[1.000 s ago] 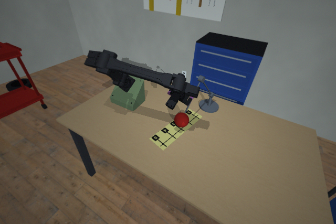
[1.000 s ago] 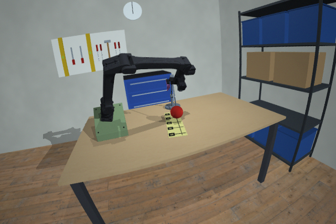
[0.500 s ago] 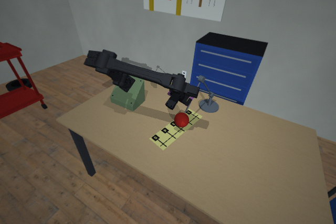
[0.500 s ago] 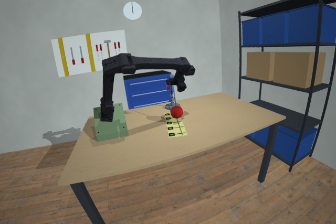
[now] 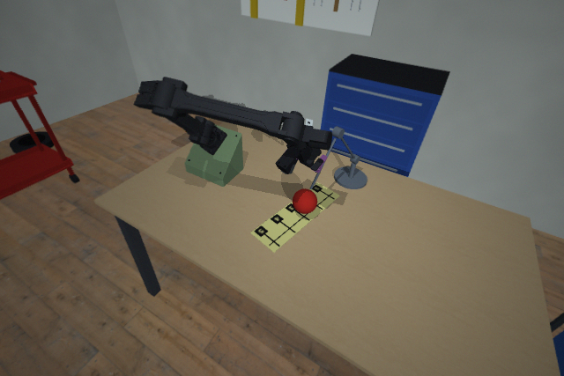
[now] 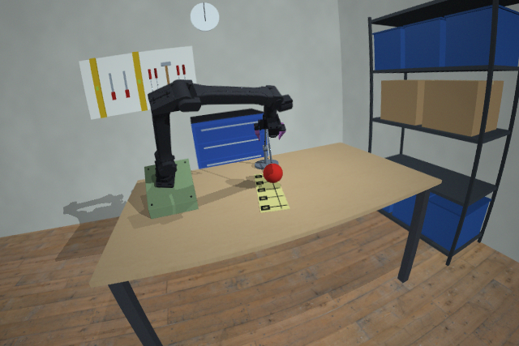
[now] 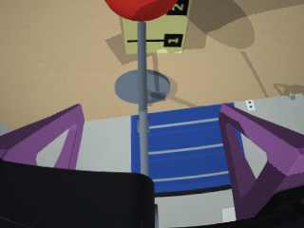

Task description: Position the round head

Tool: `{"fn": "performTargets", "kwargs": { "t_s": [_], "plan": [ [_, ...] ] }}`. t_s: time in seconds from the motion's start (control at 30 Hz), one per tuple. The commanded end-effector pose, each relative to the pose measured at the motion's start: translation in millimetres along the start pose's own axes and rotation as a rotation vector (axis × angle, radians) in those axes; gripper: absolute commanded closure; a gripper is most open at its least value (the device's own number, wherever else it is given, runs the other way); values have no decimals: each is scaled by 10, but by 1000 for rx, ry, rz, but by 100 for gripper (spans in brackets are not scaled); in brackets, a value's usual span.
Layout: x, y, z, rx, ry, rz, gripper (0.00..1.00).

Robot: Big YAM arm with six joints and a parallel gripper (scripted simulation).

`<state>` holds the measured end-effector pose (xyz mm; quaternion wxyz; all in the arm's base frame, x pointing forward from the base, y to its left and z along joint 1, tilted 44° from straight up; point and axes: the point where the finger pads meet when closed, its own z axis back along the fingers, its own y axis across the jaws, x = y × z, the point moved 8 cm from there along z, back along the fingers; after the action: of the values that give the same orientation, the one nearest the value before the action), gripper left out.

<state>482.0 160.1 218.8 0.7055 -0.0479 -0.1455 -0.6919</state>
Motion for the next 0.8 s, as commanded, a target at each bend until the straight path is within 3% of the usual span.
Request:
{"fn": "performTargets", "kwargs": {
  "t_s": [0.0,0.4,0.77],
  "plan": [
    [-95,13,33,39,7,-9,0],
    [-21,31,-344,11,4,-3,0],
    [-103,3,-515,19,4,2,0]
  ]
}}
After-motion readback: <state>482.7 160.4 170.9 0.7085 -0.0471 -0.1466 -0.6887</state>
